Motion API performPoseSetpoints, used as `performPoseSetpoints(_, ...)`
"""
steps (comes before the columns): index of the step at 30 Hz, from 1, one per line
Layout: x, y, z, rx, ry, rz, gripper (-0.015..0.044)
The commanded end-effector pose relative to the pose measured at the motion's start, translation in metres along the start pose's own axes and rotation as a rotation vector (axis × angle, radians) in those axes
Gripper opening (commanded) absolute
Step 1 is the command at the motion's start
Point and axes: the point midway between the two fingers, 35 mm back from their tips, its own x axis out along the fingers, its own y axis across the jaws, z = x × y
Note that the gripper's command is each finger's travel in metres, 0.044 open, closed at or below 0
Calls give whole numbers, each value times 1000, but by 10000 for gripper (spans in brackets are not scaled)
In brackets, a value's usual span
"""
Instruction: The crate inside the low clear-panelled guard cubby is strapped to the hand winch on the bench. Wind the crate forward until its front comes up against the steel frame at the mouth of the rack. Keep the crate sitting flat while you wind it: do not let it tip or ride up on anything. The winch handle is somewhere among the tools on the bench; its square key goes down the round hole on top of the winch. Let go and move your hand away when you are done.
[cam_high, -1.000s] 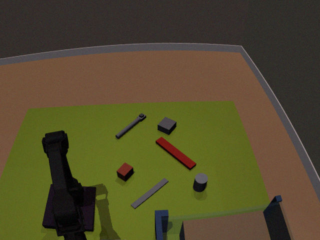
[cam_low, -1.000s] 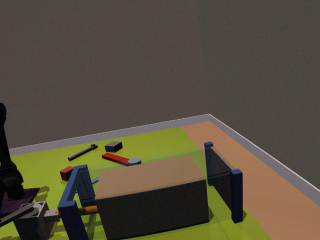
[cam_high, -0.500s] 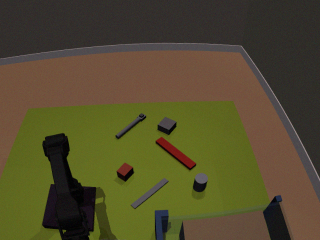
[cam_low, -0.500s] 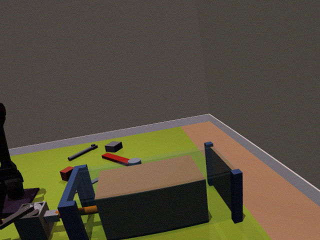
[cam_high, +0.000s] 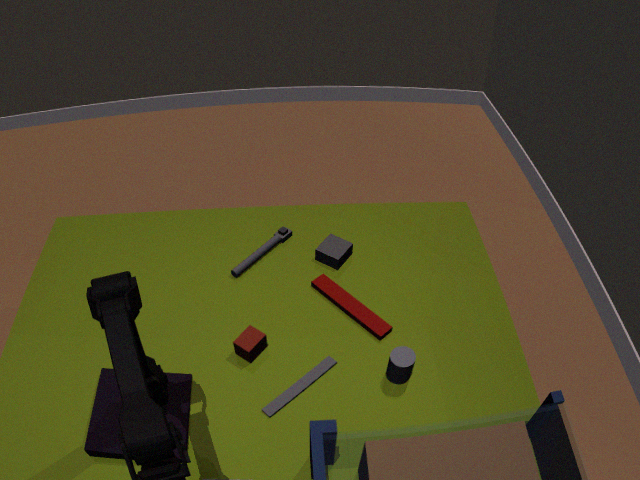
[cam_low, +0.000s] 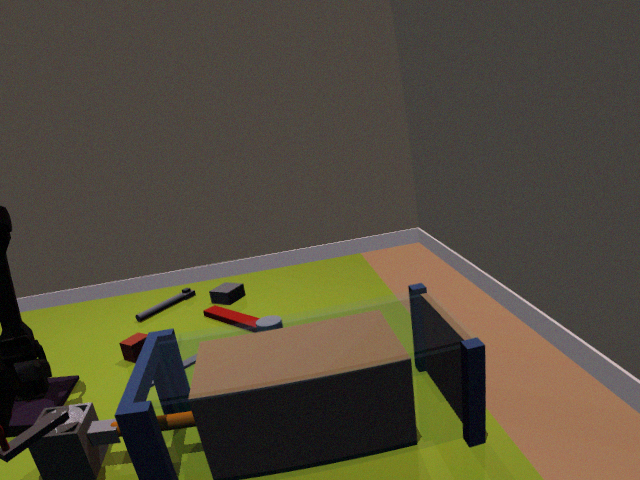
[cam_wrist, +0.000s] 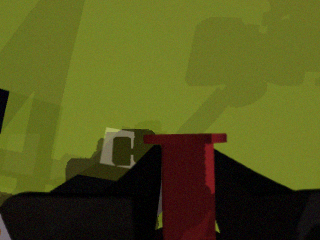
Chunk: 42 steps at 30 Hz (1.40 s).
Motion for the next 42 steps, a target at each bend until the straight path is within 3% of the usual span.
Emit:
performPoseSetpoints(1, 3, 26, 11, -23, -22, 59, 0)
performPoseSetpoints(42, 4, 66, 20, -21, -23, 62, 0)
